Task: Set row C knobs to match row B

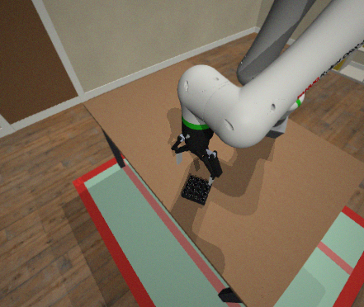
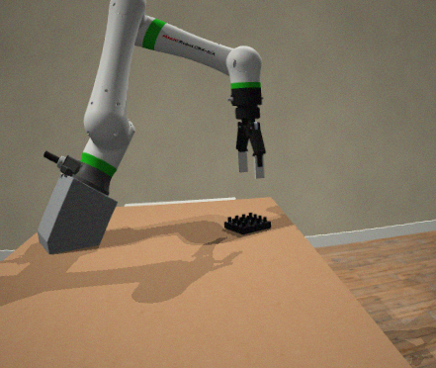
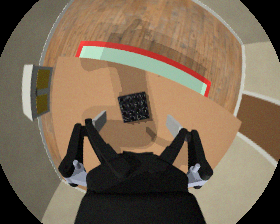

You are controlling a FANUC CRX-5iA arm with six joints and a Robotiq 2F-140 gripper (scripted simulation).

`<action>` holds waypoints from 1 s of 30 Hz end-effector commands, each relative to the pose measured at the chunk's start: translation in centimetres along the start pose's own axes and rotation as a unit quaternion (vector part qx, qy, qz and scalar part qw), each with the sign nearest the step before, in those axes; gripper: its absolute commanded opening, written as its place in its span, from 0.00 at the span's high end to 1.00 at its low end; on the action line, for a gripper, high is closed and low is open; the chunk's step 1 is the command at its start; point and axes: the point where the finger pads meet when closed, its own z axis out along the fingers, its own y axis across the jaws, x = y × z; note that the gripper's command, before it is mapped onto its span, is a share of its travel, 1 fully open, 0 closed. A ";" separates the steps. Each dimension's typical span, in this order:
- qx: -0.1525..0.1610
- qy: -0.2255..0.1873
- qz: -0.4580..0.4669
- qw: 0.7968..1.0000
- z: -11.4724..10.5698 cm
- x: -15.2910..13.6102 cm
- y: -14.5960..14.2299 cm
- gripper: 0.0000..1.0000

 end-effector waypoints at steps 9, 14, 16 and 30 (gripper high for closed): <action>0.000 0.000 0.000 1.000 -2.0 0.0 0.0 0.00; 0.000 0.000 0.000 1.000 -2.0 0.0 0.0 0.00; 0.000 0.000 0.000 1.000 -2.0 0.0 0.0 0.00; 0.000 0.000 0.000 1.000 -2.0 0.0 0.0 0.00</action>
